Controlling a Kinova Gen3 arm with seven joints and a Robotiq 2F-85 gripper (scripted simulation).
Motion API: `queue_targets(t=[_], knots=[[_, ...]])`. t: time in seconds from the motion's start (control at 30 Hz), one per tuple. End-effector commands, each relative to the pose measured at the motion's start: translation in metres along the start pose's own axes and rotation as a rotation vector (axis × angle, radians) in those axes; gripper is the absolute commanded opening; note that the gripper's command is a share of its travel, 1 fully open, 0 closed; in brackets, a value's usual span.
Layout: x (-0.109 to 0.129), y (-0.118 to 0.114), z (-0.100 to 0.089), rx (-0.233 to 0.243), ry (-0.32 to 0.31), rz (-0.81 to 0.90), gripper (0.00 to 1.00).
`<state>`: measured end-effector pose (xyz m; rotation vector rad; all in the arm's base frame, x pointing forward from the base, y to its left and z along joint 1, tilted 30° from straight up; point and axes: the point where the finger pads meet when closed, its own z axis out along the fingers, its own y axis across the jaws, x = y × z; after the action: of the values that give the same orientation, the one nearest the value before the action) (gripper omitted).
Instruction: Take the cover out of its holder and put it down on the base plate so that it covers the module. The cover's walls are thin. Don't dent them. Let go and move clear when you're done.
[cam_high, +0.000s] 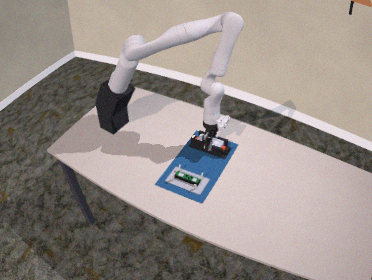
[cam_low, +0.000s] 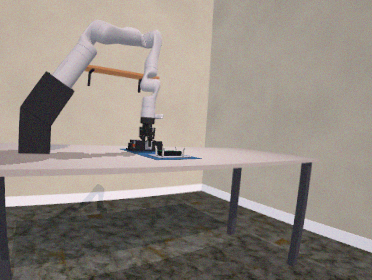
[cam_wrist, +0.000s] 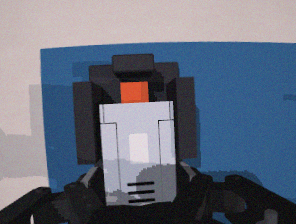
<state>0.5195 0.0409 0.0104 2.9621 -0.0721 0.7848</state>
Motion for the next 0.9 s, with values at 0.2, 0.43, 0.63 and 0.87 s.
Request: queue_targets(t=[0.2, 0.43, 0.63, 0.87], knots=[[0.0005, -0.0002, -0.0004, 0.001, 0.001, 0.000, 0.70], [0.0005, -0.0002, -0.0004, 0.001, 0.001, 0.000, 0.70], [0.0005, -0.0002, -0.0004, 0.001, 0.001, 0.000, 0.70], [0.0005, -0.0002, -0.0004, 0.001, 0.001, 0.000, 0.00]])
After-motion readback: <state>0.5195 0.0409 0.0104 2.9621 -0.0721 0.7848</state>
